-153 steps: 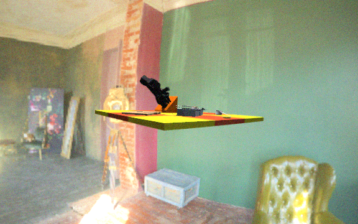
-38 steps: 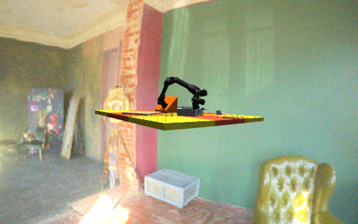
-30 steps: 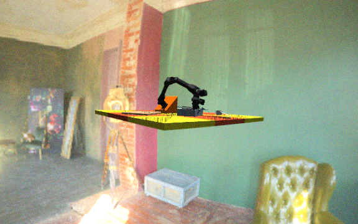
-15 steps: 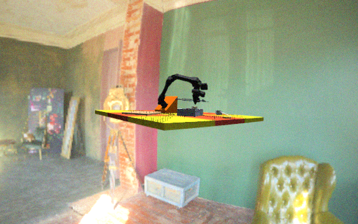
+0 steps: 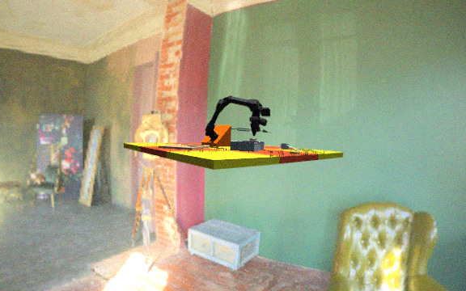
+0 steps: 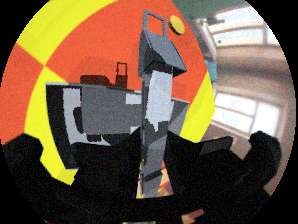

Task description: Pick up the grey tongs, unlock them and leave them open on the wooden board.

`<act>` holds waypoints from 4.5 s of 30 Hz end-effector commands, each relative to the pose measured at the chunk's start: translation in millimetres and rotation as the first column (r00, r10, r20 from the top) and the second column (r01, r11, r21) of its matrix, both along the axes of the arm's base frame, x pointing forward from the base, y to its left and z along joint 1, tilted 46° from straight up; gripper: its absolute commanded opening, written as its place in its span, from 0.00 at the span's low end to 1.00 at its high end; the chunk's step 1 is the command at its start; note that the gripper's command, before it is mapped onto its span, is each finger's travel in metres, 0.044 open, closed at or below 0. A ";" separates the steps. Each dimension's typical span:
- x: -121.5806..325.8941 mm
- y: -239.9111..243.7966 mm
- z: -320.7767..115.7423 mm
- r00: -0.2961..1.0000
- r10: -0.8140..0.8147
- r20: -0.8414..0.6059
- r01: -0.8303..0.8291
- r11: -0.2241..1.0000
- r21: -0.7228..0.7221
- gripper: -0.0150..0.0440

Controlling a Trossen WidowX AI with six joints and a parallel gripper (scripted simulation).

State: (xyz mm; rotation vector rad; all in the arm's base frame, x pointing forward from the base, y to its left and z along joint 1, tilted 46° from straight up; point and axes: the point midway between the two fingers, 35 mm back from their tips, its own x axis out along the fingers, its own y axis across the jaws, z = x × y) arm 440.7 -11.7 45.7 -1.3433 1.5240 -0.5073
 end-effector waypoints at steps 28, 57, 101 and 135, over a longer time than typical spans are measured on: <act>-8.7 -13.4 21.0 0.977 -0.187 -0.101 0.211 0.911 0.355 0.00; -80.4 -92.7 172.1 0.809 -0.501 0.308 0.344 0.828 0.444 0.00; -283.4 -176.2 294.5 0.070 -0.766 0.638 0.444 0.597 0.668 0.00; -304.6 -167.8 318.1 0.038 -0.525 0.850 0.240 0.831 0.502 0.00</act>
